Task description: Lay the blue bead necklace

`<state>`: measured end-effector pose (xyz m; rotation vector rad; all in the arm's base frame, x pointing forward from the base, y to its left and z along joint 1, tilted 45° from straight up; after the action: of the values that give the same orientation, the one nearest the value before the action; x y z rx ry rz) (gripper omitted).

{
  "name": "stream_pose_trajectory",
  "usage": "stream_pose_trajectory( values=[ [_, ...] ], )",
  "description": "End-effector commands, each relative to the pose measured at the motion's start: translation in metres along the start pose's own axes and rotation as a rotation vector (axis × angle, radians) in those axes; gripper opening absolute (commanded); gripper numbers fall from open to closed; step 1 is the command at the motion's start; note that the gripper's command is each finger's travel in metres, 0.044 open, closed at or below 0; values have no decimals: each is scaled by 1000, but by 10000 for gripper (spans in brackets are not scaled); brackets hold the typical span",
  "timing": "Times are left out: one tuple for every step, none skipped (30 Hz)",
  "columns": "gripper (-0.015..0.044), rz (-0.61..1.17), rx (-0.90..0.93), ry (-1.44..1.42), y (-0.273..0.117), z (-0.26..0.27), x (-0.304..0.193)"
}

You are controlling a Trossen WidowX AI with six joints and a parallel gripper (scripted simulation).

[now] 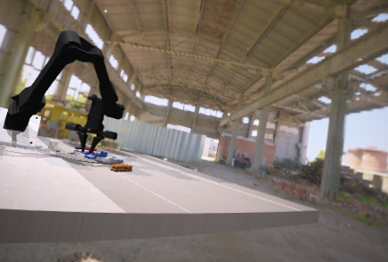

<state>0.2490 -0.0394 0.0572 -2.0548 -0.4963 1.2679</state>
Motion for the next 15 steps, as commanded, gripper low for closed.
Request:
stream_pose_trajectory(
  values=[
    [94,0,0,0,0,0,0],
    [67,0,0,0,0,0,0],
    [41,0,0,0,0,0,0],
    [15,0,0,0,0,0,0],
    [0,0,0,0,0,0,0],
    [0,0,0,0,0,0,0],
    [0,0,0,0,0,0,0],
    [0,0,0,0,0,0,0],
    [0,0,0,0,0,0,0],
    [0,0,0,0,0,0,0],
    [0,0,0,0,0,0,0],
    [0,0,0,0,0,0,0],
    [0,0,0,0,0,0,0],
    [0,0,0,0,0,0,0],
    [0,0,0,0,0,0,0]
  ],
)
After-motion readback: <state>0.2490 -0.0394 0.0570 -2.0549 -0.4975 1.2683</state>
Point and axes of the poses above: the point midway between the two fingers, 35 mm back from their tips, its own y axis out along the fingers, its own z axis across the jaws, x = y × z, the point moved 4 cm from there along -y, back along the fingers, and after that the axes turned 6 degrees about -y, right-handed, at the moved point
